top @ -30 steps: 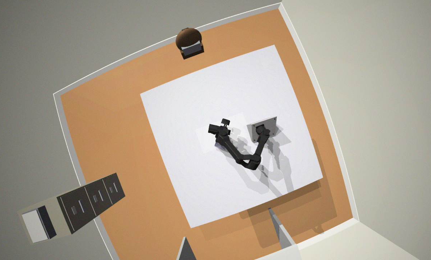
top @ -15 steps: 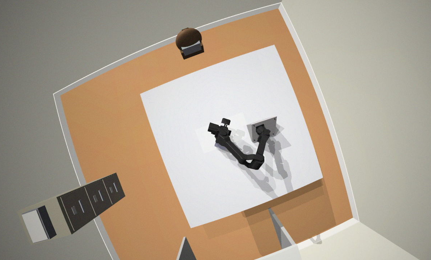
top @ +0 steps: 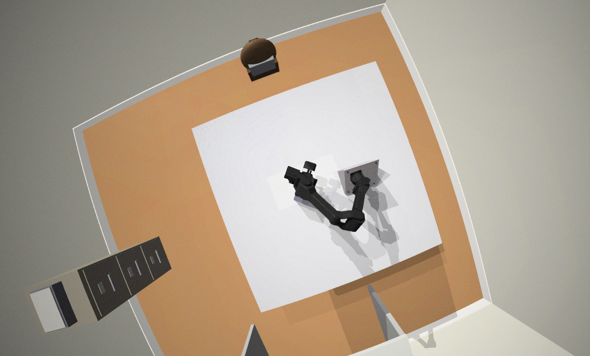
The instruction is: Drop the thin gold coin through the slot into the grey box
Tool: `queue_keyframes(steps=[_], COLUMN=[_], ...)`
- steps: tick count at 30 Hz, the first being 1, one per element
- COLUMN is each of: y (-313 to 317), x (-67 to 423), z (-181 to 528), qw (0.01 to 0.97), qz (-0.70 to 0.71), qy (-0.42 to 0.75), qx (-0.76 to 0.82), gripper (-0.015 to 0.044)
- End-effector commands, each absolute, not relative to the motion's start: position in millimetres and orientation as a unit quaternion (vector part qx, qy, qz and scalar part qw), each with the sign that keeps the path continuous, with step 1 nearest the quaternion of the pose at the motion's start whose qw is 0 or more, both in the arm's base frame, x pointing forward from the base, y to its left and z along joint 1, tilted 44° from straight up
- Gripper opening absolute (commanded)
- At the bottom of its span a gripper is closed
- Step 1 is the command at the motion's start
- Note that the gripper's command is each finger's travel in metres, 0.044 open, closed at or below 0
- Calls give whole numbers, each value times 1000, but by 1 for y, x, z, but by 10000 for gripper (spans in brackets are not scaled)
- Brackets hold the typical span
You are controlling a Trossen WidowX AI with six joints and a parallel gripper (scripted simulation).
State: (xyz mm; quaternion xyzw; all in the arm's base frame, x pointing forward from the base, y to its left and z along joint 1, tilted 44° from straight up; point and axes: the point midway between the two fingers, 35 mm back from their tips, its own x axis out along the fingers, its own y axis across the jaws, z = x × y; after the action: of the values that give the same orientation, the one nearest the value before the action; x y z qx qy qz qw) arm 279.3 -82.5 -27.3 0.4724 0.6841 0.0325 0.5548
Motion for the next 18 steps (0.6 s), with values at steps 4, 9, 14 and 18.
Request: queue_keyframes(steps=[4,9,14,18], y=[-90,-84,-77,-70], x=[284,290,296,300], z=[-30,-23,-15,-9], qw=[547,547,548,548], qz=[18,17,17,16], qy=[685,685,685,685], qx=[481,481,481,481], gripper=[0,0,0,0])
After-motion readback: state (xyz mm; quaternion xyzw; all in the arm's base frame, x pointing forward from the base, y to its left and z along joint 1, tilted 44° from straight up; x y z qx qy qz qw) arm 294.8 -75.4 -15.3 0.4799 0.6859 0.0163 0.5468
